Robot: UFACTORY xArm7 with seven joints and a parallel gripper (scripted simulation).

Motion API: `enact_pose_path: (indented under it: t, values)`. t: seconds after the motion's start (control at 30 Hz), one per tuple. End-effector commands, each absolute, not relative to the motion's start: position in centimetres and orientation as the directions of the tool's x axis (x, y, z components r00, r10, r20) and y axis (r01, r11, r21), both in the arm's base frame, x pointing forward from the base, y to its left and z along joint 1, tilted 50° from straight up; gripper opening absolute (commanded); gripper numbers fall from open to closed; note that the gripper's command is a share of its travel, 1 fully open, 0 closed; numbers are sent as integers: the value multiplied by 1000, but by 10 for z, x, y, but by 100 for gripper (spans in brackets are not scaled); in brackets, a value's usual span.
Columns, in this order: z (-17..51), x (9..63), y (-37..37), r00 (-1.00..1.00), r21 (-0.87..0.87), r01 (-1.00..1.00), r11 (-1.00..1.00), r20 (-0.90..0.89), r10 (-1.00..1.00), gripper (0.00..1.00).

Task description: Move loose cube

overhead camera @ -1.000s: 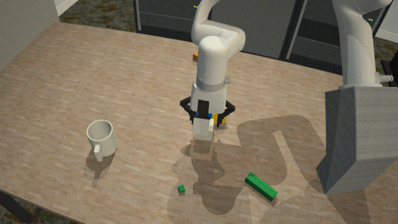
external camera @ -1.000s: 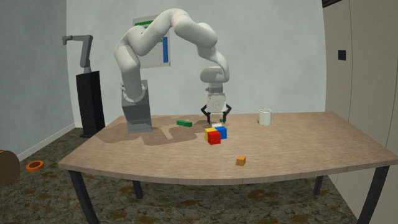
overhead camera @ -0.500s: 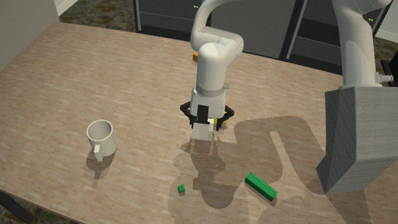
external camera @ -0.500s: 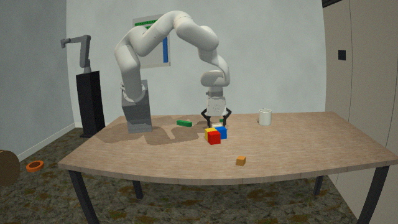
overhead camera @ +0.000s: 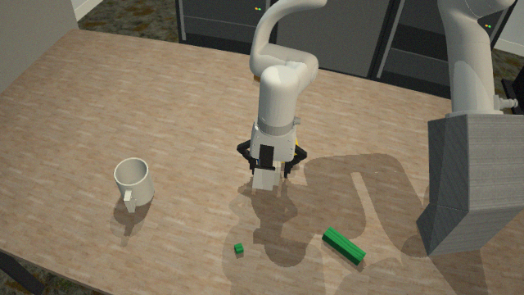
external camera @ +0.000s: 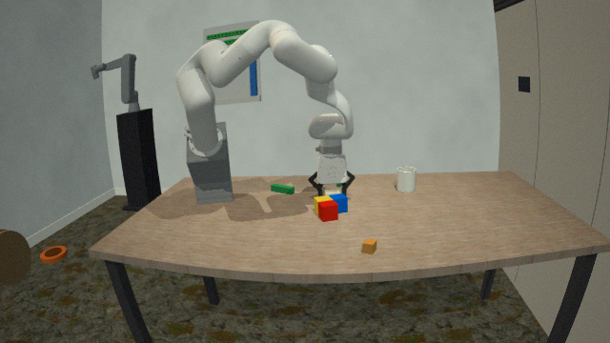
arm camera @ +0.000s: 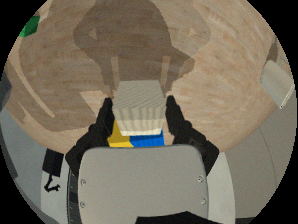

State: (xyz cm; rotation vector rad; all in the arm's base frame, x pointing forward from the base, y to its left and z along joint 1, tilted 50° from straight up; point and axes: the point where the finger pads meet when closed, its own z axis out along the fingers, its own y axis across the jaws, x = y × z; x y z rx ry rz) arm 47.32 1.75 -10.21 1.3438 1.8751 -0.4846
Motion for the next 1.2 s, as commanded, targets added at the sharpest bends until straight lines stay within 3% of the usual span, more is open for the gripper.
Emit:
enact_pose_path:
  t: [0.0, 0.83, 0.87, 1.17]
  values:
    - [-104, 475, 18, -154, 126, 918, 376, -760, 631, 82]
    - [-107, 477, 15, -154, 126, 918, 376, -760, 631, 82]
    - [-107, 477, 15, -154, 126, 918, 376, -760, 631, 0]
    - [-107, 477, 15, -154, 126, 918, 376, -760, 631, 0]
